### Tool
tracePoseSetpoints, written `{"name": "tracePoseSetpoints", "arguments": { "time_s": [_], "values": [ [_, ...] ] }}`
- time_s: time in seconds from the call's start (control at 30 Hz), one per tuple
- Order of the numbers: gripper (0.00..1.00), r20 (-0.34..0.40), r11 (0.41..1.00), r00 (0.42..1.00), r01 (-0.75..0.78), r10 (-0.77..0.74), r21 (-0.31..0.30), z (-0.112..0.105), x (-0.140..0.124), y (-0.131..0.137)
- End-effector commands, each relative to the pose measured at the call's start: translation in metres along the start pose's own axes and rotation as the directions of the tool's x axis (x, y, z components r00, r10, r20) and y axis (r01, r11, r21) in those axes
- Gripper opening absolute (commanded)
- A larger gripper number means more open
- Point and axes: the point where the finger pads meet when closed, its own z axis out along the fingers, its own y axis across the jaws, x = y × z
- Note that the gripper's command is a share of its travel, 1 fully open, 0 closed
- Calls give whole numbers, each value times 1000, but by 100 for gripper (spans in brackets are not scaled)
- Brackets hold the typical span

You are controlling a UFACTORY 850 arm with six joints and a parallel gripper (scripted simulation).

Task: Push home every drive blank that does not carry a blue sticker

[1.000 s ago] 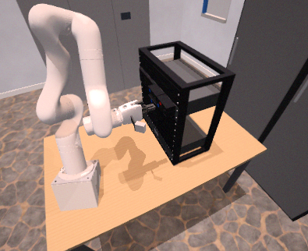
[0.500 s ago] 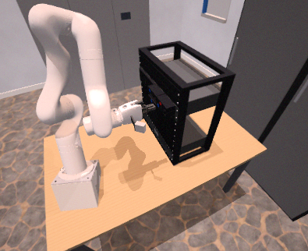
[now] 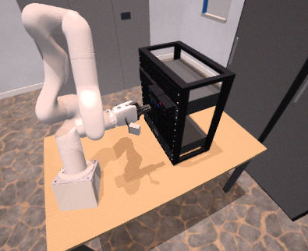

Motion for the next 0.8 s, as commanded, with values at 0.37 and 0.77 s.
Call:
{"name": "tracePoseSetpoints", "arguments": {
  "time_s": [0.37,0.77],
  "values": [
    [0,2,1000,1000,1,-1,0,46,1,-2],
    [0,2,1000,1000,1,-1,0,52,1,-2]
  ]
}}
